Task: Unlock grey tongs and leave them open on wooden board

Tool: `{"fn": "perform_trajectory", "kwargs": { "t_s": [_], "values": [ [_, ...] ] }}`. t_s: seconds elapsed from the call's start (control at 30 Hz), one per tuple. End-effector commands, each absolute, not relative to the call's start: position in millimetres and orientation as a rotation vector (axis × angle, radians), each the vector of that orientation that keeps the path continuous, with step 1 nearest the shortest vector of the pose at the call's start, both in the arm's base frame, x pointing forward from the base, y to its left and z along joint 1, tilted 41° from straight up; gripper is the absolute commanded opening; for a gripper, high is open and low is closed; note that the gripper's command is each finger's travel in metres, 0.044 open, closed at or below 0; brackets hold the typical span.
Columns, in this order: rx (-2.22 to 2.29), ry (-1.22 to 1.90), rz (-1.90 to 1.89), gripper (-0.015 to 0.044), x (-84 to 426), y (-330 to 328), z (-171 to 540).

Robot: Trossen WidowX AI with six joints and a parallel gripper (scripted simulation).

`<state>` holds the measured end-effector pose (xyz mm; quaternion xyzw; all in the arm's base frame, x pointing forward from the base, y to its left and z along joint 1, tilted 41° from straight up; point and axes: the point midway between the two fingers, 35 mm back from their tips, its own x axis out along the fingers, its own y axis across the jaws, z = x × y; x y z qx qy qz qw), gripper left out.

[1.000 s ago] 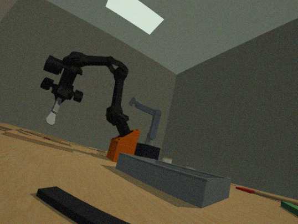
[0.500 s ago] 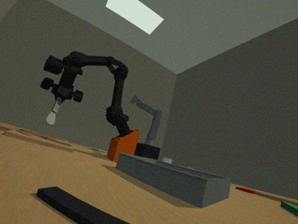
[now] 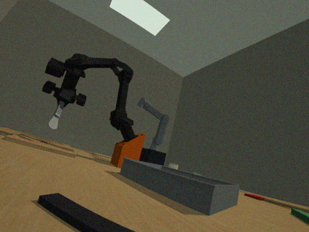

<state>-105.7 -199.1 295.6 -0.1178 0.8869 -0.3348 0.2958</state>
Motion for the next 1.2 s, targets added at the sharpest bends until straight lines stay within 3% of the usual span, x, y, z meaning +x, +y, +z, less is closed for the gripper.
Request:
{"fn": "perform_trajectory", "kwargs": {
  "t_s": [0.0, 1.17],
  "values": [
    [-0.297, 2.328, -0.844, -0.0150, -108, -201, 290],
    [-0.373, 1.829, -0.557, -0.0150, -122, -225, 250]
  ]
}}
